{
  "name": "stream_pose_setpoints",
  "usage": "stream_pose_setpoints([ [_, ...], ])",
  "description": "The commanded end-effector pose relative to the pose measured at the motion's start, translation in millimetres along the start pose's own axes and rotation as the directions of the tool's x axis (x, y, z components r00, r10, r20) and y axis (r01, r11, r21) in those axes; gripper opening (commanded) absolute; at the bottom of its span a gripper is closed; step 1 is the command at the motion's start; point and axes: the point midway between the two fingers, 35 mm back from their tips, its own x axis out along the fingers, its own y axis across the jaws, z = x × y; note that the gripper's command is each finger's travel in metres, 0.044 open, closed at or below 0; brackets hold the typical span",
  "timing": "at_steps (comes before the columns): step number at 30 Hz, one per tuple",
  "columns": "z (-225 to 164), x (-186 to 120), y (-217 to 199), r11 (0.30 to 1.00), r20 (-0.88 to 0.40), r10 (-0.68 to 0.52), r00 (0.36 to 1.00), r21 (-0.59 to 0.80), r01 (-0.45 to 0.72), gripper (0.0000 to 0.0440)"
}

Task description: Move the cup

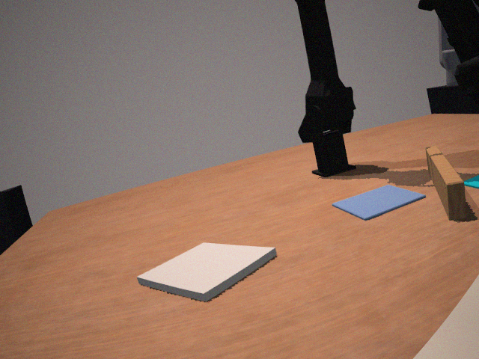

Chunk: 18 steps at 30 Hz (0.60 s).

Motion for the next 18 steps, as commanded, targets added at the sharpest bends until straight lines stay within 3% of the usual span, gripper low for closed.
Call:
stream_pose_setpoints([
  [1, -3.0, -7.9, 1.9, 1.000, 0.013, 0.012, 1.000, 0.001, -0.012, 0.0160],
  [12, 1.2, -39.3, 0.4, 1.000, 0.093, 0.013, 0.996, 0.021, -0.015, 0.0215],
  [15, 4.3, -49.1, -1.8, 1.000, 0.119, 0.006, 0.993, 0.024, -0.009, 0.0248],
  [18, 7.0, -57.8, -4.8, 1.000, 0.140, -0.001, 0.990, 0.031, -0.004, 0.0316],
])
